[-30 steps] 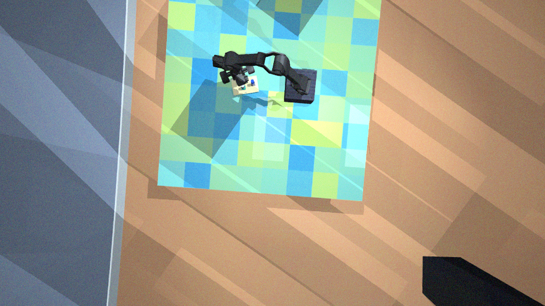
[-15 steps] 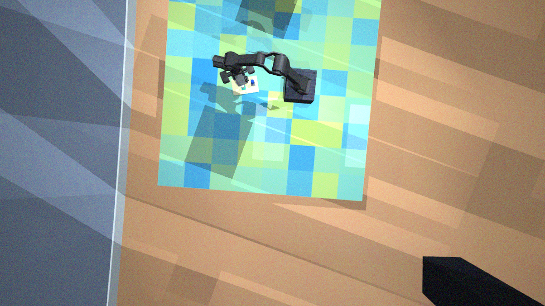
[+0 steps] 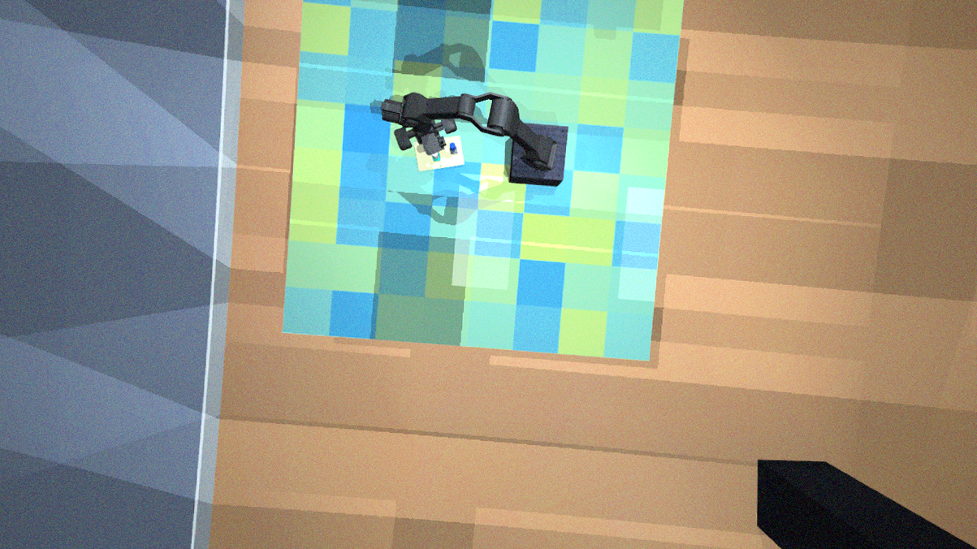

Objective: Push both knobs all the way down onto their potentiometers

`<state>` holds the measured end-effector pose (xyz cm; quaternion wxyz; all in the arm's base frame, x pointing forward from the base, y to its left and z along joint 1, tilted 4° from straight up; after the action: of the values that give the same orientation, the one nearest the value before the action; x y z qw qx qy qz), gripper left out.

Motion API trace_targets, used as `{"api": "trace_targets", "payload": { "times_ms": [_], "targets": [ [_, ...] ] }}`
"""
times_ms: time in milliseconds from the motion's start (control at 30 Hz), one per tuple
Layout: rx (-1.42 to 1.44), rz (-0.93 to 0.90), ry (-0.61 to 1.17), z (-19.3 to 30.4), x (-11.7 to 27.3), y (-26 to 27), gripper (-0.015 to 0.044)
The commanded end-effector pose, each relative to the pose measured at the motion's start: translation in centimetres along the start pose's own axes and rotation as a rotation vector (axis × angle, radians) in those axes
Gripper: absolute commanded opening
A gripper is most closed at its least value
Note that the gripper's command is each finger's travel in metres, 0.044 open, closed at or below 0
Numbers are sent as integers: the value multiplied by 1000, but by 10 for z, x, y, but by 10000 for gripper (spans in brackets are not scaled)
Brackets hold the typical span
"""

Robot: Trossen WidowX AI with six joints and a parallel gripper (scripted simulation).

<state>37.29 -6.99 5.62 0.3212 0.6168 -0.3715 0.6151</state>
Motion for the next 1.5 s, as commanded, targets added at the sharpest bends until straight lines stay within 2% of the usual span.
{"api": "trace_targets", "payload": {
  "times_ms": [0,1467],
  "targets": [
    [0,3,-4,0,0,0,0],
    [0,3,-4,-1,-9,0,0]
  ]
}}
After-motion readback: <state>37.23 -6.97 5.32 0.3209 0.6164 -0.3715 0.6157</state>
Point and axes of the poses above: the point midway between the two fingers, 35 mm back from their tips, its own x axis back along the fingers, its own y axis across the jaws, z = x × y, the point moved 4 cm from there along x, back along the fingers, and after that the axes turned 10 degrees about x, right-handed, at the moved point
